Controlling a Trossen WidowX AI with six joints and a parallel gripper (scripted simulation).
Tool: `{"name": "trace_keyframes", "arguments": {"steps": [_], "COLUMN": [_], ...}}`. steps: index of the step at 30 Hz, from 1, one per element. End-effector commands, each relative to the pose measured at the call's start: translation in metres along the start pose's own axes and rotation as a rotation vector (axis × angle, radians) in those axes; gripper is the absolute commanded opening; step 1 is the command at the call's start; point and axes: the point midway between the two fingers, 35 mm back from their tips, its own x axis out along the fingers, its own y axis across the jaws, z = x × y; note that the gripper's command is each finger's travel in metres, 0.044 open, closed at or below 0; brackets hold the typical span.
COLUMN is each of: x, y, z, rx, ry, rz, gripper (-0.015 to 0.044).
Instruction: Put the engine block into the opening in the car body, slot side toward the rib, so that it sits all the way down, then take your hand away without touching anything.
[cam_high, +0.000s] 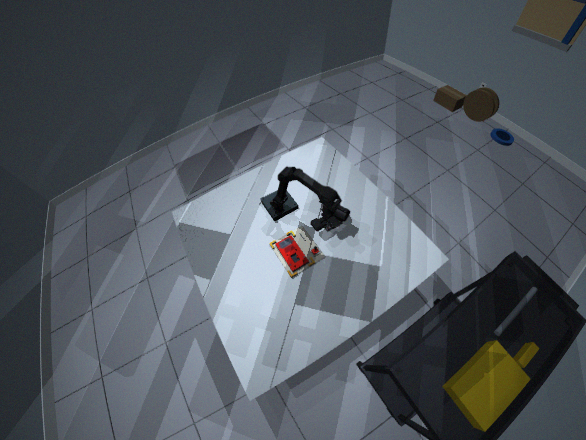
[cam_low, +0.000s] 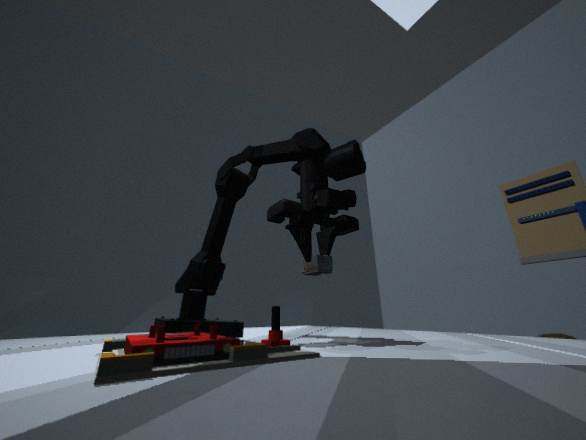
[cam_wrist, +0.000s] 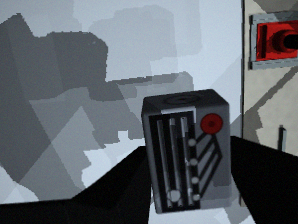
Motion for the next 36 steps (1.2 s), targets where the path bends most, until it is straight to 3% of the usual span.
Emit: {"name": "trace_keyframes", "arguments": {"steps": [1,36], "x": [-0.002,0.037], "y": [-0.005,-0.11], "z": [0.004,0.028], "rx": [-0.001,0.021], "ry": [-0.004,-0.005], "rz": [0.006,-0.004], "gripper": [0.0,0.0]}}
